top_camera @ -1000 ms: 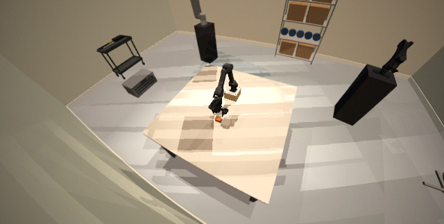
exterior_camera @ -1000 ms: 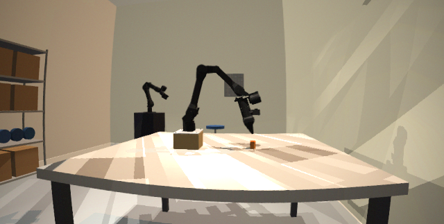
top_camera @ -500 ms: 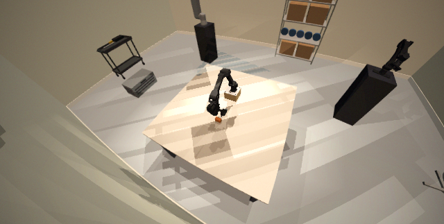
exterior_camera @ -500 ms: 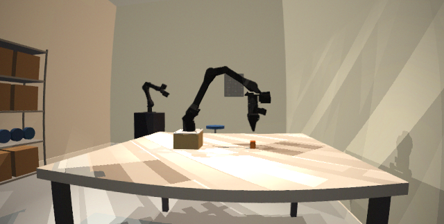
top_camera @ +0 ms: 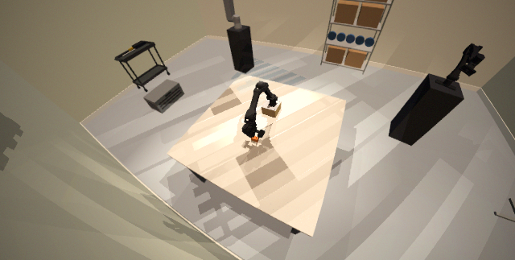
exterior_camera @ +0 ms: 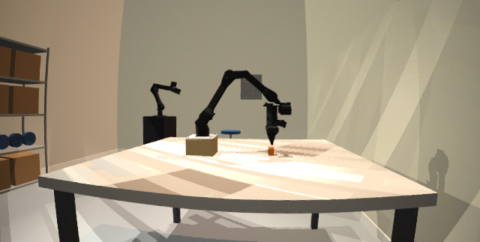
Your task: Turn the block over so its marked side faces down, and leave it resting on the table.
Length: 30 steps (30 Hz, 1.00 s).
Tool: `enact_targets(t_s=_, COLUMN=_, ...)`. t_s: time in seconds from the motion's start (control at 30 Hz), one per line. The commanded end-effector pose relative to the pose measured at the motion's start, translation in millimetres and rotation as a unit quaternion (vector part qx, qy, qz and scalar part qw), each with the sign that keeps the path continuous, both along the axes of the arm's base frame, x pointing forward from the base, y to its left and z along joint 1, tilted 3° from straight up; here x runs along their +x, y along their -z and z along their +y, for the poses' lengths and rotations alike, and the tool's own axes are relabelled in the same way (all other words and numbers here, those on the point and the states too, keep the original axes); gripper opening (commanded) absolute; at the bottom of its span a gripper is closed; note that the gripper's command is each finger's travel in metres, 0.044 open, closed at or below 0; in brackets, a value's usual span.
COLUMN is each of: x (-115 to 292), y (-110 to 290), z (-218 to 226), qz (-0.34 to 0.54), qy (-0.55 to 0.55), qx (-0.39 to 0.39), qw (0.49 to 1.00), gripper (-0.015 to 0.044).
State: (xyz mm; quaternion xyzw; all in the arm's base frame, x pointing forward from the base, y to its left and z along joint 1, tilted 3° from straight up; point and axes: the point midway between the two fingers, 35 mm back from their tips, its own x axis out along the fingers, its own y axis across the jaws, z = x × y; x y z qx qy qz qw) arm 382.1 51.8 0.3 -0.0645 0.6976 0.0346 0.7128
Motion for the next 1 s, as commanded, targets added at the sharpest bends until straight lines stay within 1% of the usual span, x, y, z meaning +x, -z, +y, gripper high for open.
enact_targets(t_s=0.0, x=-2, y=6, z=0, qz=0.004, qy=0.001, qx=0.0, qw=1.0, gripper=0.044)
enact_targets(t_s=0.67, x=-2, y=37, z=-2, qz=0.004, qy=0.001, qx=0.0, qw=1.0, gripper=0.044)
enact_targets(t_s=0.87, x=-2, y=37, z=-2, qz=0.004, qy=0.001, qx=0.0, qw=1.0, gripper=0.0282)
enact_targets(t_s=0.97, x=-2, y=37, z=-2, qz=0.004, qy=0.001, qx=0.0, qw=1.0, gripper=0.0263)
